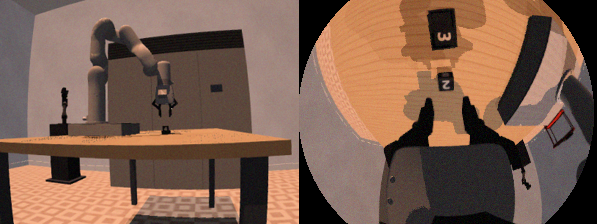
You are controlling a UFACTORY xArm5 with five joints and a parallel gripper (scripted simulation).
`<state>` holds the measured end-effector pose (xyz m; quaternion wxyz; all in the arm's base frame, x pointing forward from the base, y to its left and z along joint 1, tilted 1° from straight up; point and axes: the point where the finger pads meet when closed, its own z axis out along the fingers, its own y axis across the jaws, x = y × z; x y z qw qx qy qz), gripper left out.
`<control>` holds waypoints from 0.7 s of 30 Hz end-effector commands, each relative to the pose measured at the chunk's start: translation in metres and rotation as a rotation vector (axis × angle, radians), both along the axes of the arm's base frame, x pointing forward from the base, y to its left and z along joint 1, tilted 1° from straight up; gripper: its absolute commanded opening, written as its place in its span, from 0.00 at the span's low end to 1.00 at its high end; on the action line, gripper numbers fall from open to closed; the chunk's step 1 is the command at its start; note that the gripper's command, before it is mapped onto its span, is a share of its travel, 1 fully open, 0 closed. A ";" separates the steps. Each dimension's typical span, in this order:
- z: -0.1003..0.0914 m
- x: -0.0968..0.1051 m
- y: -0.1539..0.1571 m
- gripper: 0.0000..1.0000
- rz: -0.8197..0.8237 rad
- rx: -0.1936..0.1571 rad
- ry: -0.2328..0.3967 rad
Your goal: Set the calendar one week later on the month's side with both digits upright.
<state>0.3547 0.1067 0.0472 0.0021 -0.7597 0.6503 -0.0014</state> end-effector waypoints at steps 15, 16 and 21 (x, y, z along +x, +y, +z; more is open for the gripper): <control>-0.011 0.001 0.000 0.47 0.000 0.001 -0.004; -0.012 0.001 0.000 0.47 0.000 0.001 -0.004; -0.019 0.001 0.000 0.47 0.000 0.001 -0.004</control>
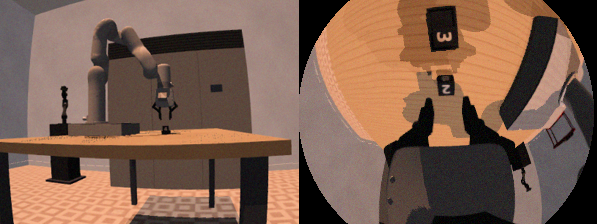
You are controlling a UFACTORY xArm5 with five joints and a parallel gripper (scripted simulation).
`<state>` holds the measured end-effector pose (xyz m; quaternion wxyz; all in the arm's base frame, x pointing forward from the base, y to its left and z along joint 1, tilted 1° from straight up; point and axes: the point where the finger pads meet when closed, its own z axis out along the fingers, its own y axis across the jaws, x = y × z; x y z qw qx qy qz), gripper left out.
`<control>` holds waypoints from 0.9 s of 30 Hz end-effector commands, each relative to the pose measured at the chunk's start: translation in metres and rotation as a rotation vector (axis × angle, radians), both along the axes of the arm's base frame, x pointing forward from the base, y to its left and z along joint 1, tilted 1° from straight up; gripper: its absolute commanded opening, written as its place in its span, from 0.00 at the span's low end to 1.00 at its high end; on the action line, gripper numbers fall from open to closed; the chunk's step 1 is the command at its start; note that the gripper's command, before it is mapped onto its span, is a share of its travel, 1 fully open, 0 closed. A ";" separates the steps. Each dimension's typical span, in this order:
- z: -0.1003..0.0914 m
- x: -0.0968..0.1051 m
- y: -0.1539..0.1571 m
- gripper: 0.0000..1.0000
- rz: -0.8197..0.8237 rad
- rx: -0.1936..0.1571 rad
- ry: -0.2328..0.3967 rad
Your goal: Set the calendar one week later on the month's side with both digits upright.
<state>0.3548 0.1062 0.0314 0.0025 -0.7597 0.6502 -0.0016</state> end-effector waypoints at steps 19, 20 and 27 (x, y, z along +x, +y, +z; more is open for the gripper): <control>-0.028 0.002 0.000 0.47 0.000 0.001 -0.003; -0.029 0.002 0.000 0.47 0.000 0.001 -0.003; -0.033 0.002 0.000 0.47 0.000 0.001 -0.003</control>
